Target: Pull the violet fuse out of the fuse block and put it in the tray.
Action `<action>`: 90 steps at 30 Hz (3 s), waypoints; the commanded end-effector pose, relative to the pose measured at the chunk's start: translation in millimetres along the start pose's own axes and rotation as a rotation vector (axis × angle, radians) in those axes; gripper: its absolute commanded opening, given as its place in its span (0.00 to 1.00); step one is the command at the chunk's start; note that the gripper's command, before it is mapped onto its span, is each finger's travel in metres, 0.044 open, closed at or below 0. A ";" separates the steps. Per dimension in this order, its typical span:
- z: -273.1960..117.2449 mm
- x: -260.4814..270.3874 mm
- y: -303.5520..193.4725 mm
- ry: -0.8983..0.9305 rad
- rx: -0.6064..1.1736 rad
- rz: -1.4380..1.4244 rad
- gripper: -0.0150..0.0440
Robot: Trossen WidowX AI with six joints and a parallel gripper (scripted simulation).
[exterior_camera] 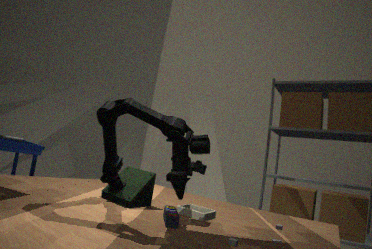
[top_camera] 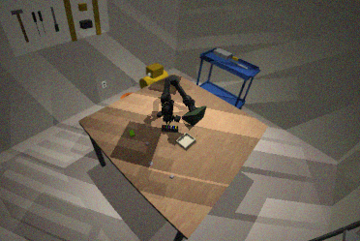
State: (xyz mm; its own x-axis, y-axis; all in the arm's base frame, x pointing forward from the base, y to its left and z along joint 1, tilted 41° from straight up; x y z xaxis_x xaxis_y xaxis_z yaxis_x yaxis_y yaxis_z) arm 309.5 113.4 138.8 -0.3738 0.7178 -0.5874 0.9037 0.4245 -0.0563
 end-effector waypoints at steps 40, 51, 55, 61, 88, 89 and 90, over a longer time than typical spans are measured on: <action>36.2 4.5 -10.1 -0.033 0.166 -0.289 0.38; 42.3 4.0 -11.6 -0.033 0.166 -0.289 0.38; 43.2 4.0 -11.8 -0.033 0.166 -0.289 0.38; 48.1 3.7 -12.5 -0.034 0.167 -0.289 0.38; 49.7 3.5 -12.8 -0.030 0.166 -0.284 0.25; 49.3 3.6 -12.7 -0.030 0.166 -0.284 0.25; 48.8 3.6 -12.6 -0.030 0.166 -0.284 0.25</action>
State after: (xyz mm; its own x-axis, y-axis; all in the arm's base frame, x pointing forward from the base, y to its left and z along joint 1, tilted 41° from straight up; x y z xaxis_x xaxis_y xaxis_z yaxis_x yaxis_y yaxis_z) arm 307.1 82.7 96.7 -0.6126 0.5650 -0.5528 0.7861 0.5084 -0.3515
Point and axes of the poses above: the point midway between the two fingers, 35 mm back from their tips, its own z axis out along the fingers, its own x axis across the jaws, y = z × x, the point moved 9 cm from there along -z, back along the fingers, and after that the axes turned 6 degrees about z, right-handed, at the moved point
